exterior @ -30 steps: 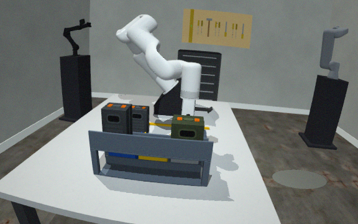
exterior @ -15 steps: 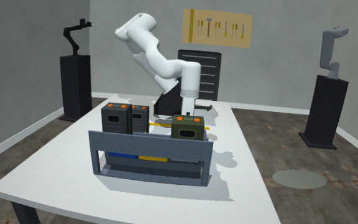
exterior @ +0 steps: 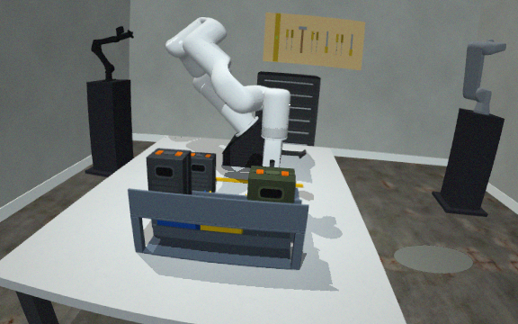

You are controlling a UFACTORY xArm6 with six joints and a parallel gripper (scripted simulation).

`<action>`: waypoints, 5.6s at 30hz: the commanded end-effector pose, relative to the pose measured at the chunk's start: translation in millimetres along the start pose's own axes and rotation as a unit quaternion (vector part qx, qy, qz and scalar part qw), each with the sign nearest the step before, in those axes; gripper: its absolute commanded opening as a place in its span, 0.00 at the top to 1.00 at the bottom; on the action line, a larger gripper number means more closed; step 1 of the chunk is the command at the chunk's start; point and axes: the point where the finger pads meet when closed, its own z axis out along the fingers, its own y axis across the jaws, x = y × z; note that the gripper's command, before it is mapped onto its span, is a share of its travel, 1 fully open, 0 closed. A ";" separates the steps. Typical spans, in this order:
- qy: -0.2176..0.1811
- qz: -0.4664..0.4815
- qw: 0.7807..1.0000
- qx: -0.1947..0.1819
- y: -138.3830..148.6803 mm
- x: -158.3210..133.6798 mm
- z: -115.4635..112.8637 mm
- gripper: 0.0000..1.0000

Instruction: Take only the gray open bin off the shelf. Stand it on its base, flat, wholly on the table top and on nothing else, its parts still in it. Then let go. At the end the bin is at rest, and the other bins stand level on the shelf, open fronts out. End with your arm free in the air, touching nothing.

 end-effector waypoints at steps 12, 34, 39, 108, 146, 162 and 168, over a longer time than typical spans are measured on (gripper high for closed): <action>0.001 0.000 1.000 -0.002 -21.6 0.5 -1.4 1.00; 0.001 -0.001 1.000 -0.001 -86.8 0.5 -1.0 1.00; 0.001 -0.001 1.000 -0.001 -95.8 0.5 -1.0 1.00; 0.001 -0.001 1.000 -0.001 -94.9 0.6 22.3 1.00; 0.001 -0.001 1.000 -0.001 -94.9 0.6 22.2 0.00; 0.001 -0.001 1.000 -0.001 -94.9 0.6 22.2 0.00; 0.001 -0.001 1.000 -0.001 -94.9 0.5 0.2 0.00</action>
